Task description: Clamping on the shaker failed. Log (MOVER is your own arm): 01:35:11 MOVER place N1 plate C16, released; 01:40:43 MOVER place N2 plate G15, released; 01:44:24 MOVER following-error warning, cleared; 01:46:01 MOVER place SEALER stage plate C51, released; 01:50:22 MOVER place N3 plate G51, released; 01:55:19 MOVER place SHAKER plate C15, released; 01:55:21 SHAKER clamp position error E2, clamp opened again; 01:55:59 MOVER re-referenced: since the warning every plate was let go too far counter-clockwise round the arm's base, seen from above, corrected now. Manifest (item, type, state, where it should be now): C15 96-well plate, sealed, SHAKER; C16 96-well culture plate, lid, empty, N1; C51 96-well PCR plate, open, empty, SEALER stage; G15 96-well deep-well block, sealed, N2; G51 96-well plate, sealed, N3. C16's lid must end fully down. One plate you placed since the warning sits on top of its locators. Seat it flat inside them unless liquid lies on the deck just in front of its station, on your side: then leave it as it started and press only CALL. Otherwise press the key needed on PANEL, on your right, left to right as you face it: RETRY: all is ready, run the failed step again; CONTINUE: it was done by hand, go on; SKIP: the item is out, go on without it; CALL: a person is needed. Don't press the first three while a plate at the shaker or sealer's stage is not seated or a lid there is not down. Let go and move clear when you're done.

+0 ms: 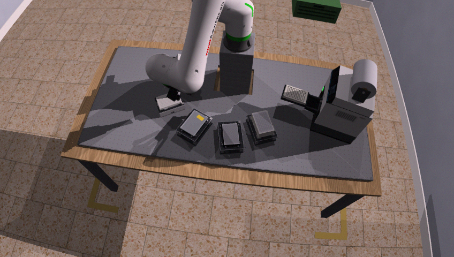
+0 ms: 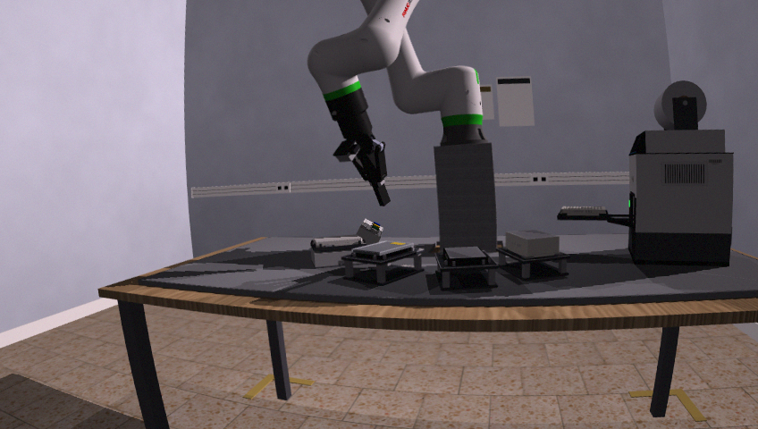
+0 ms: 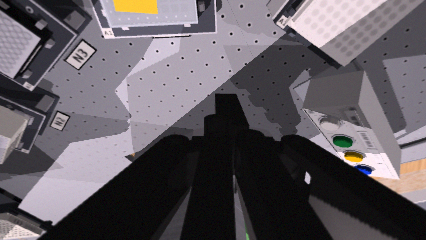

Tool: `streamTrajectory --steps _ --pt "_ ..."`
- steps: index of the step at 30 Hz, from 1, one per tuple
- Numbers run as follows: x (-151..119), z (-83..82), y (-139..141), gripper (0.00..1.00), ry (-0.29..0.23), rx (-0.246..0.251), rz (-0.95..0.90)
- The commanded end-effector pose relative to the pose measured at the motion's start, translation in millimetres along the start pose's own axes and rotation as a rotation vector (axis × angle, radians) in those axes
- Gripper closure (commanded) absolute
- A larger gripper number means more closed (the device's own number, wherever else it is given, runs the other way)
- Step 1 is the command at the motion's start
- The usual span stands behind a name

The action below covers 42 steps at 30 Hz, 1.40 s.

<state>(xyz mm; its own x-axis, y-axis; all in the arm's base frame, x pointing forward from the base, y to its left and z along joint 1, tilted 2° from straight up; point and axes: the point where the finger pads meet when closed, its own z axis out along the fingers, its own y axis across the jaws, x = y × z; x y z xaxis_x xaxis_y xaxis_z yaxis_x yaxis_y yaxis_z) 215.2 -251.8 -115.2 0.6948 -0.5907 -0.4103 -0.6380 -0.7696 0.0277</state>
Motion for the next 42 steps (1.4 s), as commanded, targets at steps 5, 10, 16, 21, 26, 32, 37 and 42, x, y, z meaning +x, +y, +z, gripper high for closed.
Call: streamTrajectory --steps 5,10,16,21,26,32,37,42 --pt "-10 4.2 -40 0.9 0.004 -0.071 -0.145" --pt "-17 7.4 -64 0.9 0.004 -0.113 -0.236" --pt "-22 10.0 -83 0.9 0.004 -0.147 -0.308" --pt "-29 13.3 -107 0.9 0.004 -0.189 -0.399" --pt "-36 16.5 -130 0.9 0.003 -0.212 -0.448" --pt "-41 19.1 -150 0.9 0.003 -0.212 -0.448" --pt "-48 22.4 -173 0.9 0.003 -0.212 -0.448" --pt "-54 25.4 -196 0.9 0.003 -0.212 -0.448"
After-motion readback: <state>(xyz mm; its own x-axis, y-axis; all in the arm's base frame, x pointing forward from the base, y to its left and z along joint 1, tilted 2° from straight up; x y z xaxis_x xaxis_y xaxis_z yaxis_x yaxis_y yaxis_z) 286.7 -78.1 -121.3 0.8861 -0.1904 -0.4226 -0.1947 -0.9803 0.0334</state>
